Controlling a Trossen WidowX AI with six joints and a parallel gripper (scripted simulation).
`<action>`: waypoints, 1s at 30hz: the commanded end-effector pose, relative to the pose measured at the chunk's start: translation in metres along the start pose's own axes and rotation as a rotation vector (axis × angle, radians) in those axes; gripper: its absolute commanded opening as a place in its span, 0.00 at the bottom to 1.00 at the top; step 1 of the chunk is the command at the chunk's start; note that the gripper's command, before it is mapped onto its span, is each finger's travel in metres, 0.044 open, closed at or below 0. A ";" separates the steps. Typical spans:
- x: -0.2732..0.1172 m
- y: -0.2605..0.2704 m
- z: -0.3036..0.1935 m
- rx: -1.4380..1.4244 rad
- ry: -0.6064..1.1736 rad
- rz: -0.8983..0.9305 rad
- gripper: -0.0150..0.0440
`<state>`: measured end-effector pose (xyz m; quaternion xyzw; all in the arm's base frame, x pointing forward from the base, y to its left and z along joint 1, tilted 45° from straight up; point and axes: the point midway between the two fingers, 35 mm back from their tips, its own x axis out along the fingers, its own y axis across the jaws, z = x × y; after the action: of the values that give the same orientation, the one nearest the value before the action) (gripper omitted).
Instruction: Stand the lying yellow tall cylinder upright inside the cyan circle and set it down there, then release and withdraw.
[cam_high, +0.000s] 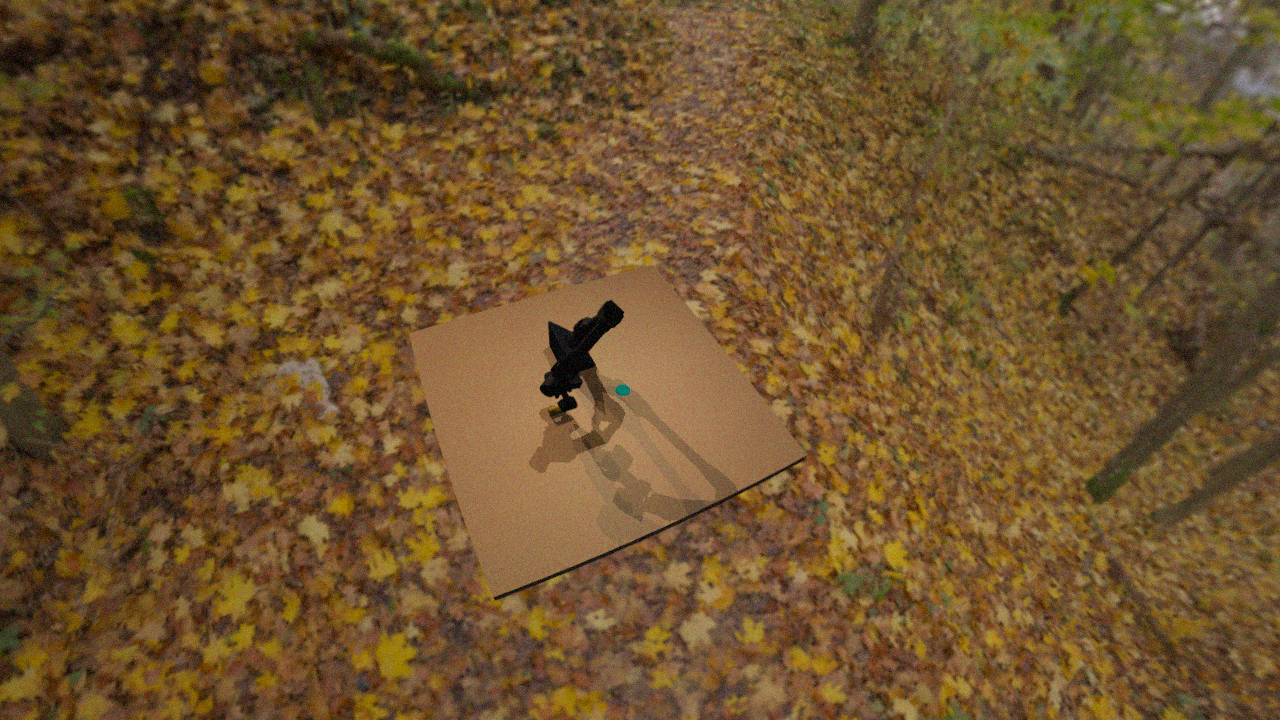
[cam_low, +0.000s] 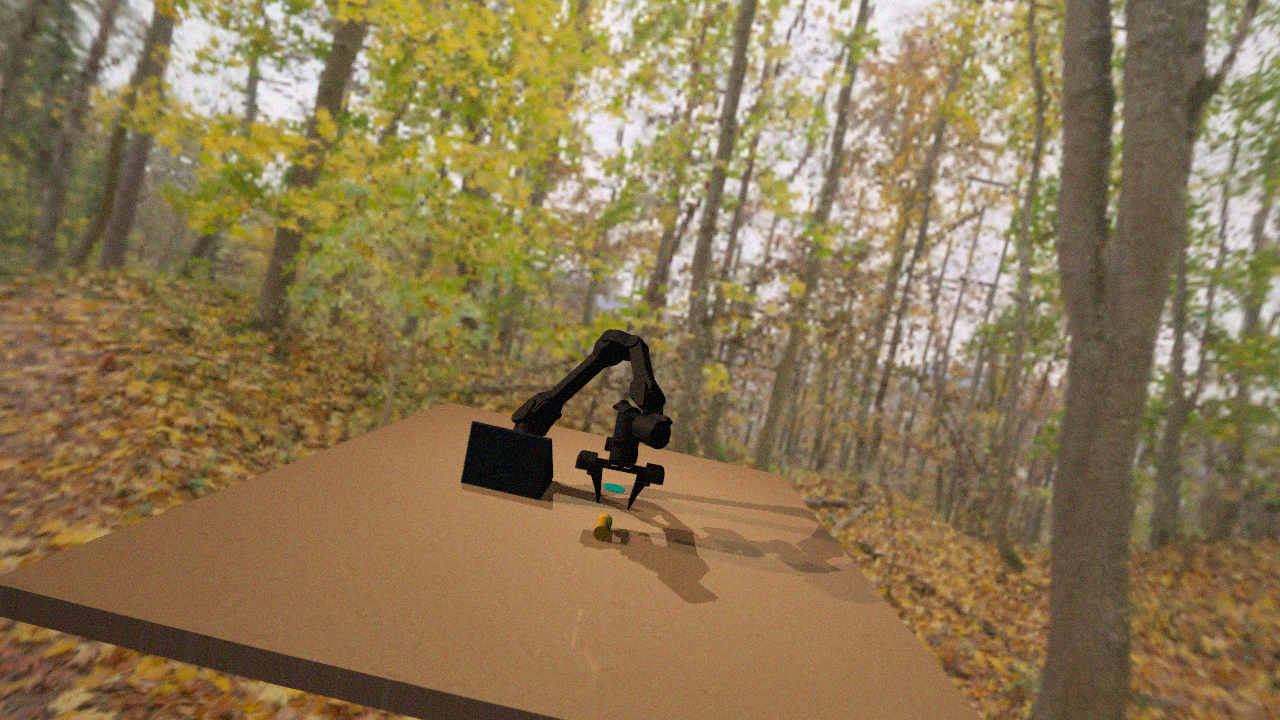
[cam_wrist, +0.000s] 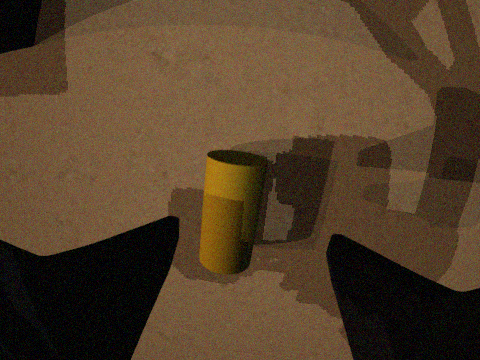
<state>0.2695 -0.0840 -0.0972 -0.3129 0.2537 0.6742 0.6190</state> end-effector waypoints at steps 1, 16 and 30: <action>0.043 0.010 0.009 0.010 -0.030 0.016 0.78; 0.045 0.010 0.009 0.009 -0.031 0.015 0.43; 0.011 0.005 0.005 0.010 -0.026 0.015 0.43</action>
<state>0.2591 -0.0652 -0.1078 -0.2920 0.2513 0.6843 0.6191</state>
